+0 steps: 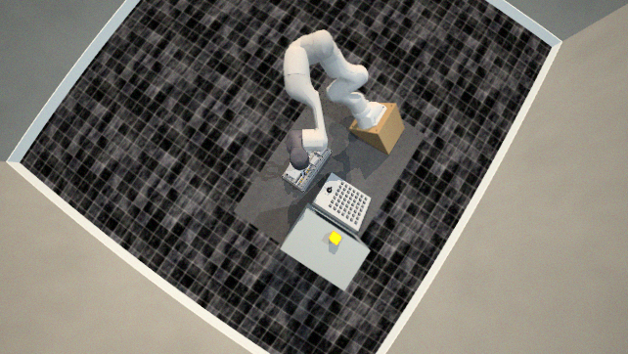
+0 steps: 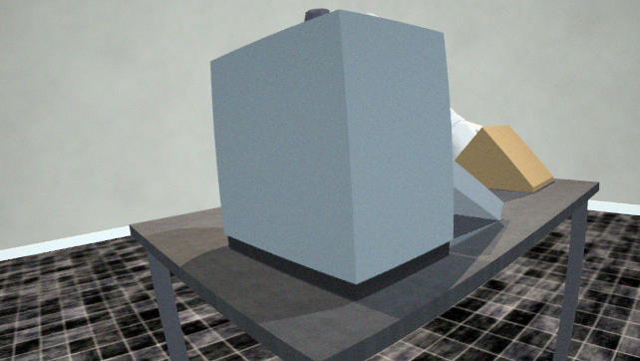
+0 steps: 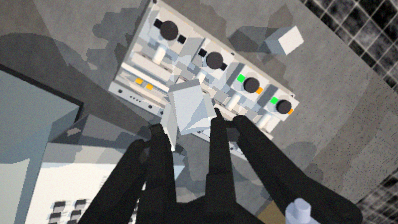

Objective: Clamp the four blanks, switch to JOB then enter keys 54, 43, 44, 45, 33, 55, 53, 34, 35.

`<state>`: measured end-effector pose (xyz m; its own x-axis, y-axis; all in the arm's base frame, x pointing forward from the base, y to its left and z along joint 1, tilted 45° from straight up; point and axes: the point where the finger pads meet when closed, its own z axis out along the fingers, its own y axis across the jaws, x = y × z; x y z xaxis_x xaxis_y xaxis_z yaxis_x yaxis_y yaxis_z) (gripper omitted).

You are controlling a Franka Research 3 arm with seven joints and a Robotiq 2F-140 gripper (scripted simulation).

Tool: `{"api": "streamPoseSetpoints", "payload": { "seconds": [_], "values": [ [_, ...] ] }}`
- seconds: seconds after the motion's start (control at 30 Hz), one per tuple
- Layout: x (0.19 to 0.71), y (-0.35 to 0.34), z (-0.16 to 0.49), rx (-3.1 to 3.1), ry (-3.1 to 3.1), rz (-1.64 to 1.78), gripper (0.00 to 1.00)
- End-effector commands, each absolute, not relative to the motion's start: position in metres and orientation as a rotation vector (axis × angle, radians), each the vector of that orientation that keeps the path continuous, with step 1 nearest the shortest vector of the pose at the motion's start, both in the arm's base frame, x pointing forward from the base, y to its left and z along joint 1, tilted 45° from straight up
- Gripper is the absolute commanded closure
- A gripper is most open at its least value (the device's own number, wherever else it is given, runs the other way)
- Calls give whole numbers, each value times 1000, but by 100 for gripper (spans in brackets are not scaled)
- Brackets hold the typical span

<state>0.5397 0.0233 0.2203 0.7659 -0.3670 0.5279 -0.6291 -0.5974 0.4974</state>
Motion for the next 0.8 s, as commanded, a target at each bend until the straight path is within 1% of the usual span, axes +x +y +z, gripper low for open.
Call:
{"api": "streamPoseSetpoints", "payload": {
  "seconds": [0.0,0.57,0.77],
  "values": [
    [530,43,202,2335,-414,357,100],
    [526,48,196,2358,154,119,100],
    [526,48,196,2358,176,109,100]
  ]
}}
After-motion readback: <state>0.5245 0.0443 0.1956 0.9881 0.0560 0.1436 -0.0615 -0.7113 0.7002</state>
